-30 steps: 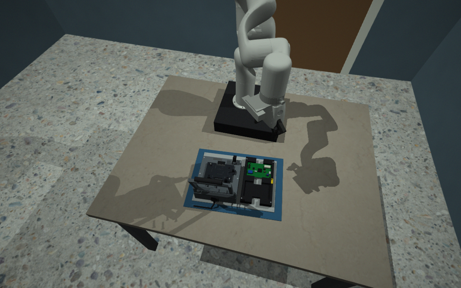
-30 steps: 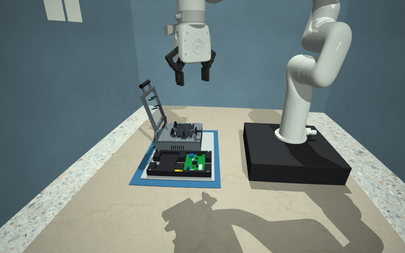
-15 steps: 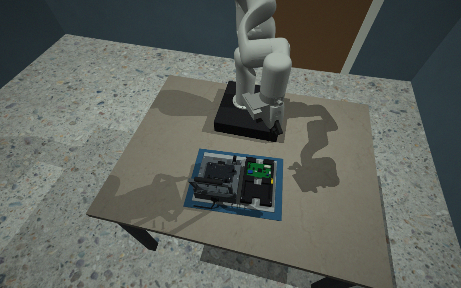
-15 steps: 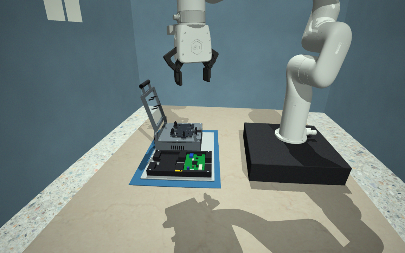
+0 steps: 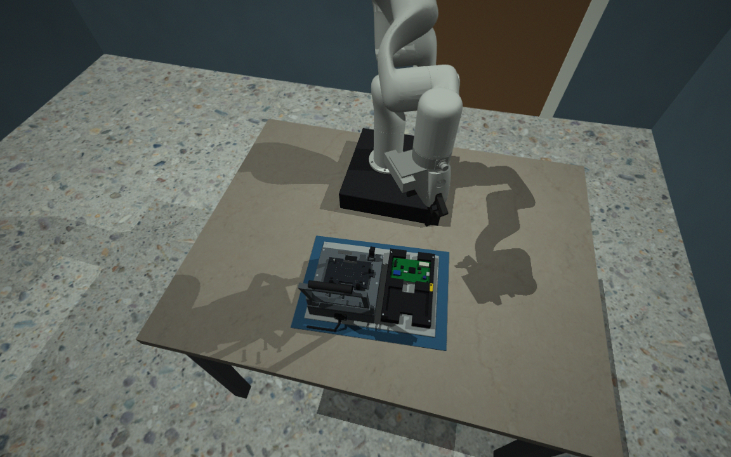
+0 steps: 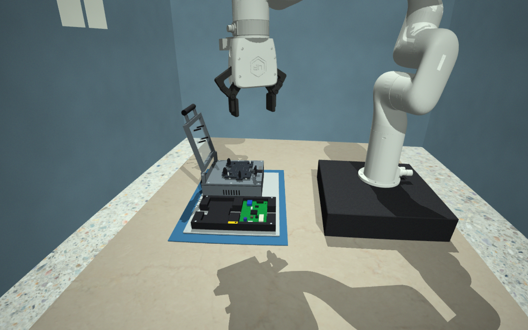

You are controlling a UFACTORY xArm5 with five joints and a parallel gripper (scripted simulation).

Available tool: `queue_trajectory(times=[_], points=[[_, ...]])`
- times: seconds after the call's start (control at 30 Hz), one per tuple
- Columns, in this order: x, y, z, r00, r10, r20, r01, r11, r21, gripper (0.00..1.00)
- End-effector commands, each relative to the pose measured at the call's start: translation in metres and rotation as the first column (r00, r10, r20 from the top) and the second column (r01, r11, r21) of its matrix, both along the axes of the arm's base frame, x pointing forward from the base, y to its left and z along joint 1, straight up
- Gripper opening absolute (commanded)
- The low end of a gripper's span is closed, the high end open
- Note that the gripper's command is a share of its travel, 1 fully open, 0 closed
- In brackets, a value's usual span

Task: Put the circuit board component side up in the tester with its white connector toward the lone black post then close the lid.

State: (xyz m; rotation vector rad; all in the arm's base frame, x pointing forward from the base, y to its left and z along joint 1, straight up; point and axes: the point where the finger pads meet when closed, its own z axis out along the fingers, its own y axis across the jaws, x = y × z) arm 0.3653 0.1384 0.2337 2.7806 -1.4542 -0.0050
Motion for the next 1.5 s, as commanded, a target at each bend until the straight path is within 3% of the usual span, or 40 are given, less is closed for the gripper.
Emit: queue_trajectory(times=[0.0, 0.13, 0.2, 0.3, 0.7, 0.77, 0.87, 1.1, 1.27, 1.47], points=[[-0.008, 0.005, -0.030, 1.000, 0.000, 0.003, 0.000, 1.000, 0.001, 1.00], [-0.015, 0.009, -0.058, 1.000, 0.000, 0.003, 0.000, 1.000, 0.001, 1.00], [-0.015, 0.009, -0.058, 1.000, 0.000, 0.003, 0.000, 1.000, 0.001, 1.00], [-0.023, 0.014, -0.087, 1.000, 0.000, 0.003, 0.000, 1.000, 0.001, 1.00], [-0.042, 0.024, -0.156, 1.000, 0.000, 0.003, 0.000, 1.000, 0.001, 1.00], [-0.042, 0.024, -0.156, 1.000, 0.000, 0.003, 0.000, 1.000, 0.001, 1.00], [-0.049, 0.028, -0.182, 1.000, 0.000, 0.003, 0.000, 1.000, 0.001, 1.00], [-0.059, 0.033, -0.220, 1.000, 0.000, 0.003, 0.000, 1.000, 0.001, 1.00], [-0.063, 0.036, -0.235, 1.000, 0.000, 0.003, 0.000, 1.000, 0.001, 1.00], [-0.064, 0.036, -0.238, 1.000, 0.000, 0.003, 0.000, 1.000, 0.001, 1.00]])
